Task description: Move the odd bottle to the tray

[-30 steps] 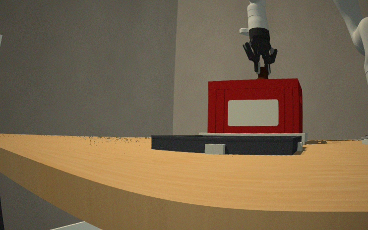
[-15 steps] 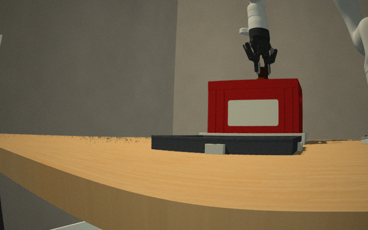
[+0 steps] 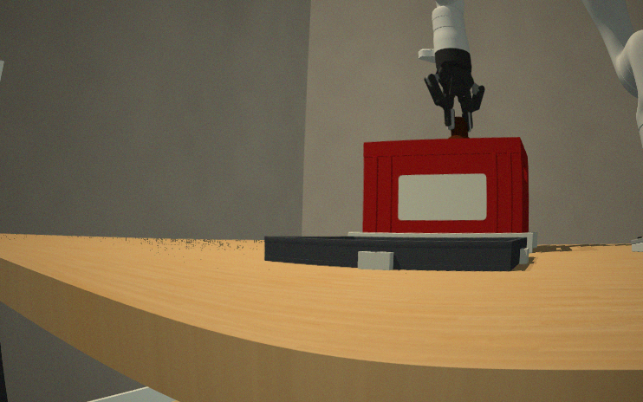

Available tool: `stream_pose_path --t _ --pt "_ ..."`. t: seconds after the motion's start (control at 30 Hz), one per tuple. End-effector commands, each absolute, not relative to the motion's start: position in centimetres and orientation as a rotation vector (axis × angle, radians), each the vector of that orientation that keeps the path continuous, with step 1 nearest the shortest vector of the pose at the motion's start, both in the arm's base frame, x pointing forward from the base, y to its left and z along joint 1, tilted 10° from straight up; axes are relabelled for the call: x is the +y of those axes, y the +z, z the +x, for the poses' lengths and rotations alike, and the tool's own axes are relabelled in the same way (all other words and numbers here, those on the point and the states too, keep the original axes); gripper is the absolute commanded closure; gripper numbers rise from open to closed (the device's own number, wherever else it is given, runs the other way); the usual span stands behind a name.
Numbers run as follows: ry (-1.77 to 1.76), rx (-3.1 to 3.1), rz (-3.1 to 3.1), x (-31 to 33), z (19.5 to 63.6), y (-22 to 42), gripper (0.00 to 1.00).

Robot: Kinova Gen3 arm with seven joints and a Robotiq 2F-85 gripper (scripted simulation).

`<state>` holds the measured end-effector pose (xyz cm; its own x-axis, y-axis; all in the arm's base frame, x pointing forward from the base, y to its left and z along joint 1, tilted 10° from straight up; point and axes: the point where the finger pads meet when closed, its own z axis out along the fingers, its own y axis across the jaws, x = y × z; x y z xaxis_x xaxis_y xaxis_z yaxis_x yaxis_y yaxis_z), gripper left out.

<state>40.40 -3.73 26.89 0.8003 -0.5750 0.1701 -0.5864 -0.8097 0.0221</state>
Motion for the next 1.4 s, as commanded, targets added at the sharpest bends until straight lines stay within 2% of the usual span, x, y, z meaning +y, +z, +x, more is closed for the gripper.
stream_pose_path --t 0.0,1.37 --pt "0.241 -0.940 2.911 -3.7 40.4 27.0 1.00" --pt "0.241 -0.940 2.911 -3.4 40.1 29.7 1.00"
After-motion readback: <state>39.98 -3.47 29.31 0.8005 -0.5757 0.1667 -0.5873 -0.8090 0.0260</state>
